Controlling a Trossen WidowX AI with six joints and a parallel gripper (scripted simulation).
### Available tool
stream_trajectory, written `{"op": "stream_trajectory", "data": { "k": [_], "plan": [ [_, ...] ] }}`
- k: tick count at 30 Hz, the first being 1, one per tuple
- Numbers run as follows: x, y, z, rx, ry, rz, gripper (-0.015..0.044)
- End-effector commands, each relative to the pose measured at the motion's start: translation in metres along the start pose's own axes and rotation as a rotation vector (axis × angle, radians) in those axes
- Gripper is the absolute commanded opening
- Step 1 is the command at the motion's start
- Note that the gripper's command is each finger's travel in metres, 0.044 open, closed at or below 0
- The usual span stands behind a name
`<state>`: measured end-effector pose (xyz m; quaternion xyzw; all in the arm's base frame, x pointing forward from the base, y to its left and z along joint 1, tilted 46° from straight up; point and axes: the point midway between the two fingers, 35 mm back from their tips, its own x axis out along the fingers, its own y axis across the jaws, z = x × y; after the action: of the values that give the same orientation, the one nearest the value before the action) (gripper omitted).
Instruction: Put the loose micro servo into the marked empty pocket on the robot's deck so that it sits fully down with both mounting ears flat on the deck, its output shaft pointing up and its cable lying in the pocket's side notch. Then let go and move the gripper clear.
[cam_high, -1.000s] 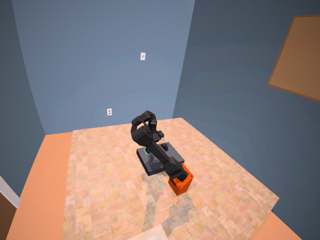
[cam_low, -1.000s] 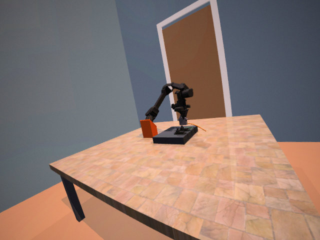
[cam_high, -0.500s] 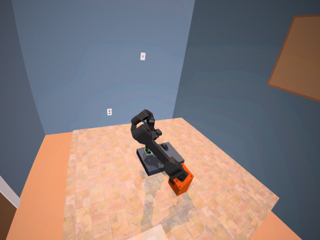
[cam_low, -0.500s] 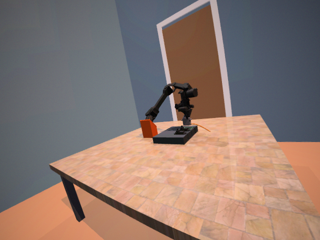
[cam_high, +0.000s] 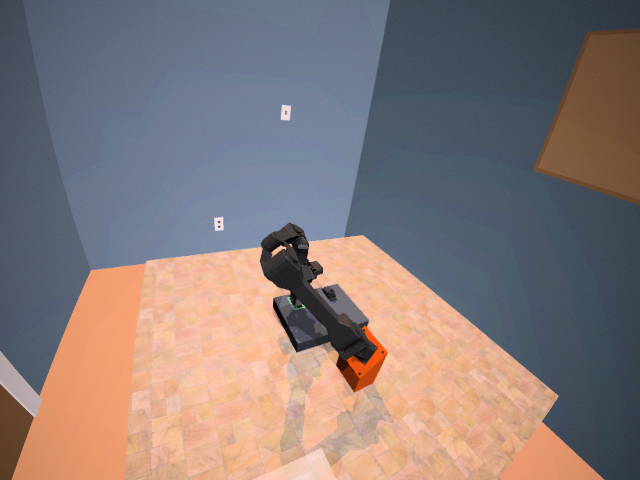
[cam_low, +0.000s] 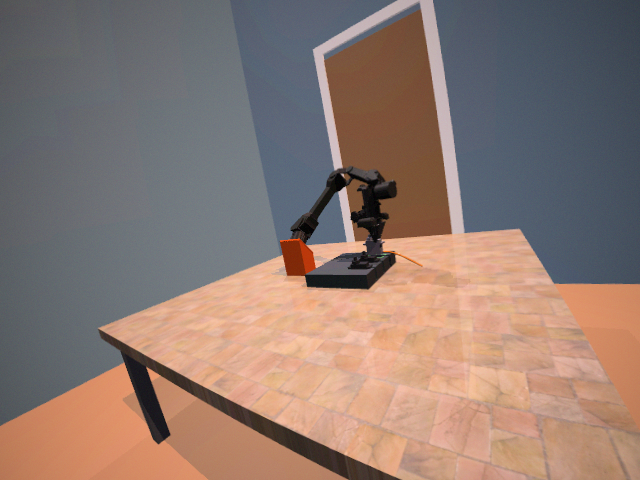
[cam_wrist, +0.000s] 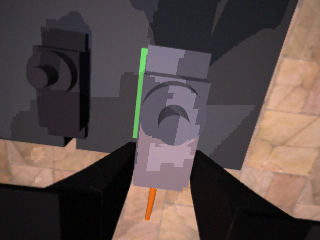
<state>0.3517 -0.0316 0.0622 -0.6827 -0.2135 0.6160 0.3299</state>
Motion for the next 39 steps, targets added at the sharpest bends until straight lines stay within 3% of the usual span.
{"op": "stream_trajectory", "data": {
  "k": [1, 39],
  "plan": [
    [0.001, 0.001, 0.0, 0.006, 0.001, -0.004, 0.0],
    [0.028, 0.0, 0.0, 0.006, 0.001, -0.006, 0.0]
  ]
}}
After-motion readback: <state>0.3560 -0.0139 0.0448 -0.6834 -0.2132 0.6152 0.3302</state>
